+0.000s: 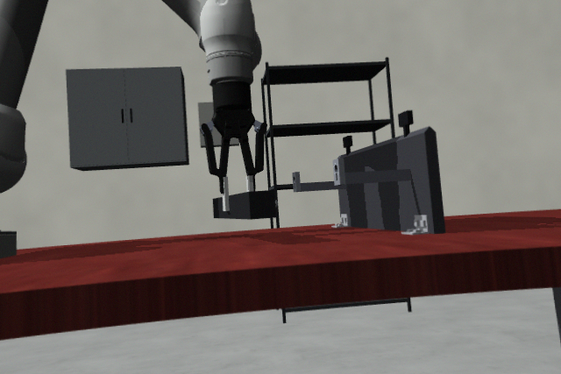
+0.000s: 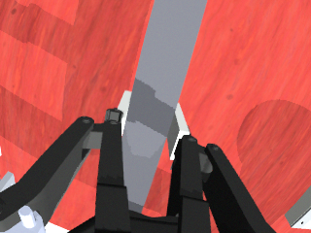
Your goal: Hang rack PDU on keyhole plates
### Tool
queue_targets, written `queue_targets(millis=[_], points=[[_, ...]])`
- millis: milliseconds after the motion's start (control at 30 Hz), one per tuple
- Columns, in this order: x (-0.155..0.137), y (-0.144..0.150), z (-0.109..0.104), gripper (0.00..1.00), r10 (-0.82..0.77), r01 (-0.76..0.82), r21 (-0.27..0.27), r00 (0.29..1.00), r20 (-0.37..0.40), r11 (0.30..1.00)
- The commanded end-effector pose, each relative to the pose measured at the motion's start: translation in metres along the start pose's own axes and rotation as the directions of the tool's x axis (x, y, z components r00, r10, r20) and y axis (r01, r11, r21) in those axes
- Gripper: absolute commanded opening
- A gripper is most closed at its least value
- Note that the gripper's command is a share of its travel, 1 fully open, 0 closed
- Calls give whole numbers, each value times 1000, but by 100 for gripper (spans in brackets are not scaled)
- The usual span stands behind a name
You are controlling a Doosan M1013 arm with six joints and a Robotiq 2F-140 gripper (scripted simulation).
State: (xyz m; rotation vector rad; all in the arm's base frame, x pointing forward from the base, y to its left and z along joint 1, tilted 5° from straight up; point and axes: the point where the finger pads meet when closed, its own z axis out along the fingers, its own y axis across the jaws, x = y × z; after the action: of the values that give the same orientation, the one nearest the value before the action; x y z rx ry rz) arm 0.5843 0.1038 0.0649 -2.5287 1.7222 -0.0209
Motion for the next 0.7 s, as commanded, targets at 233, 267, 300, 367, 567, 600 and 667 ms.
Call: queue_targets(millis=[233, 267, 300, 367, 567, 600, 667], points=[[0, 0, -36, 0, 0, 0, 0, 1000, 0, 1000], [0, 0, -39, 0, 0, 0, 0, 1000, 0, 1000], [0, 0, -39, 0, 0, 0, 0, 1000, 0, 1000], [0, 0, -41, 0, 0, 0, 0, 1000, 0, 1000], [0, 0, -51, 0, 0, 0, 0, 1000, 0, 1000], [0, 0, -51, 0, 0, 0, 0, 1000, 0, 1000], [0, 0, -52, 0, 0, 0, 0, 1000, 0, 1000]])
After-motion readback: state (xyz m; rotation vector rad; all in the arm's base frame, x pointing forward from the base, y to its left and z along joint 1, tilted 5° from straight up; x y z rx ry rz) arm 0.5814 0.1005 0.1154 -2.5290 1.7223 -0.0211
